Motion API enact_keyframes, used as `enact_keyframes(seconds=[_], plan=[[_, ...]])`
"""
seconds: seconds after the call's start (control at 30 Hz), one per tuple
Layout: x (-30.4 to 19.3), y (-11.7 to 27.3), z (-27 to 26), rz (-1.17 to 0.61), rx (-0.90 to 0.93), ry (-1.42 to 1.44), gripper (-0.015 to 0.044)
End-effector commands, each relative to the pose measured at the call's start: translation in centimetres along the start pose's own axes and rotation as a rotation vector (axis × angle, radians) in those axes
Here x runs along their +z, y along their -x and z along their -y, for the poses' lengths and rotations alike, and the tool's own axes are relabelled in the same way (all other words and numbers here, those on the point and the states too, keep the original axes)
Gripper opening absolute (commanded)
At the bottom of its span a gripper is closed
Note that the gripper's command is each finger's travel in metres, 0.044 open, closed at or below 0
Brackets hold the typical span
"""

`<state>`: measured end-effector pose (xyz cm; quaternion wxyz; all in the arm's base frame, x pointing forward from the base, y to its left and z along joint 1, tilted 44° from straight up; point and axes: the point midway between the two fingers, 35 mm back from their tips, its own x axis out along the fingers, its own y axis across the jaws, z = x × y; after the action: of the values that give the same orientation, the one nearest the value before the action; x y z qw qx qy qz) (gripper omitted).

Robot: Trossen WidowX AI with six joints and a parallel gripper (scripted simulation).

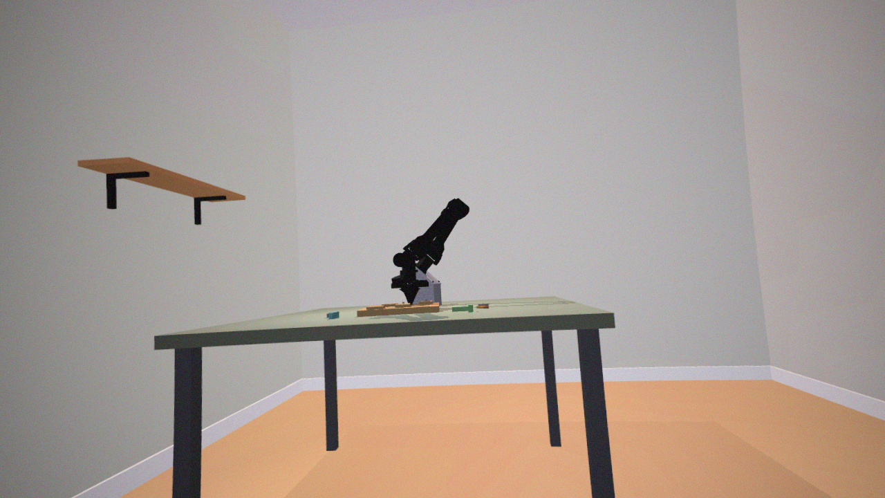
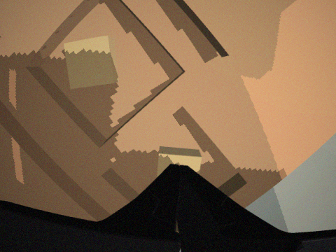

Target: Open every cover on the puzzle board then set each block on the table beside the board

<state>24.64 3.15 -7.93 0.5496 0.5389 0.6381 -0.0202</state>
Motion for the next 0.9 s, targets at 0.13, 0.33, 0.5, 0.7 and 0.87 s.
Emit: enact_keyframes(seconds=[0.13,0.33,0.5,0.7,0.87], plan=[[-0.20,-0.14,-0.09,-0.007,0.002,0.001,0.0000],[-0.20,-0.14,-0.09,-0.007,0.002,0.001,0.0000],[-0.20,-0.14,-0.09,-0.007,0.002,0.001,0.0000],[-0.20,-0.14,-0.09,-0.007,0.002,0.001,0.0000],[0.01,0.20,0.00,-0.001,0.001,0.000,0.0000]])
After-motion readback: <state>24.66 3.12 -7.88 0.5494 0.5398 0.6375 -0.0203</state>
